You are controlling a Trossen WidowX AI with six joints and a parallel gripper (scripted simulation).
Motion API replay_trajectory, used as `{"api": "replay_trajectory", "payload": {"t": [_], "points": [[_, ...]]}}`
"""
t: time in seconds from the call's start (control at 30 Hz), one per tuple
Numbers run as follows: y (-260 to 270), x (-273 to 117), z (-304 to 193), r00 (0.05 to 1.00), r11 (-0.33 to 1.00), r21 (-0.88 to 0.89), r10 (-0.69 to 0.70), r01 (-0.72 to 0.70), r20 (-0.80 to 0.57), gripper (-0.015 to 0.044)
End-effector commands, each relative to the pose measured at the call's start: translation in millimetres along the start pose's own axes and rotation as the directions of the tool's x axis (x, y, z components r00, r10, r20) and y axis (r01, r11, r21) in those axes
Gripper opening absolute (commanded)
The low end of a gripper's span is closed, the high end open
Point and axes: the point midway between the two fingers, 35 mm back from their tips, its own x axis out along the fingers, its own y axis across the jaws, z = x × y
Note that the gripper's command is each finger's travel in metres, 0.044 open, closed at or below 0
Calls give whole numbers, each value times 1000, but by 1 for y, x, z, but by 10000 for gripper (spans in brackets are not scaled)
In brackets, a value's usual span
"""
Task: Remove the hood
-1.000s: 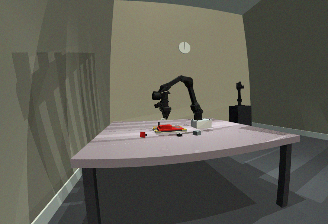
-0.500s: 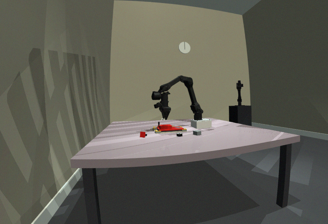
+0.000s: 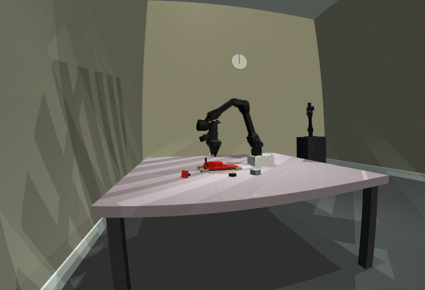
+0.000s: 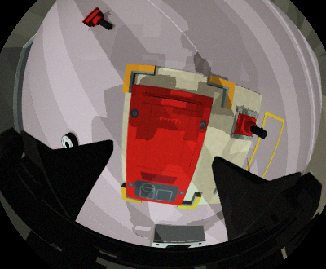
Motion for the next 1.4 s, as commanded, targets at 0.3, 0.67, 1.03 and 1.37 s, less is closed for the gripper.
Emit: {"api": "replay_trajectory", "payload": {"t": [0.3,0.67,1.03,1.37], "points": [[-1,11,-3,1000,1000,3,-5,5,-8,440],[-1,18,-3,1000,1000,3,-5,5,-8,440],[-1,25,-4,1000,1000,3,-5,5,-8,440],[-1,32,-4,1000,1000,3,-5,5,-8,440]]}}
